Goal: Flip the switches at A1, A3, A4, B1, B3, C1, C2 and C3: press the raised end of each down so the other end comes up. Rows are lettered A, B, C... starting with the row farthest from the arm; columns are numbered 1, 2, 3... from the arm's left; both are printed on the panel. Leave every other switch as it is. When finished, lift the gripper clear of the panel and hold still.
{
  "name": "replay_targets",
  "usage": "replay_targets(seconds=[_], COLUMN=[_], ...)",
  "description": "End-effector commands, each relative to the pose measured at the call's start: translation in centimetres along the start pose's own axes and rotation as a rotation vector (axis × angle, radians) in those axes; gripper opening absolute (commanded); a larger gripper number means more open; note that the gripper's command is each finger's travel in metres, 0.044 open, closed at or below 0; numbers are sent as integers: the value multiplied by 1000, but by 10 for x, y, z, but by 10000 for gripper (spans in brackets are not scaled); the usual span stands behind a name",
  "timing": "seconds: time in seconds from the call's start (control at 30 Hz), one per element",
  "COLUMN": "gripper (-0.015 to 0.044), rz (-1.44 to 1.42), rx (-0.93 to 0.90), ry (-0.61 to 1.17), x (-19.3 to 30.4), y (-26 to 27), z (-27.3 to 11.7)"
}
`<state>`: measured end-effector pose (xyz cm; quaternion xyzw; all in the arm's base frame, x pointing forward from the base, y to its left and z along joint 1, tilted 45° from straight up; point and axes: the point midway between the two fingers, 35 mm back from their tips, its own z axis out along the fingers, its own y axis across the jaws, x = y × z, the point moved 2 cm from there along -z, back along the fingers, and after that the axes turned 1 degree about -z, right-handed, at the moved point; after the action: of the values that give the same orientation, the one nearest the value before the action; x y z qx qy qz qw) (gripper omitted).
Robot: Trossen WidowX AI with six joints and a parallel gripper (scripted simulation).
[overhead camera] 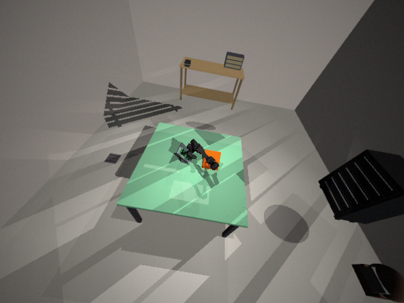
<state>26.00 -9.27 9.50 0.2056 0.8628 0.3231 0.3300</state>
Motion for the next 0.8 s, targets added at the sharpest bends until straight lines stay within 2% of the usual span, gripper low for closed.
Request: replay_targets(seconds=[0.0, 0.1, 0.77], gripper=[0, 0, 0], rz=[12, 12, 11], rx=[8, 6, 5], ry=[7, 25, 25], x=[4, 3, 3], y=[3, 3, 3], z=[7, 33, 53])
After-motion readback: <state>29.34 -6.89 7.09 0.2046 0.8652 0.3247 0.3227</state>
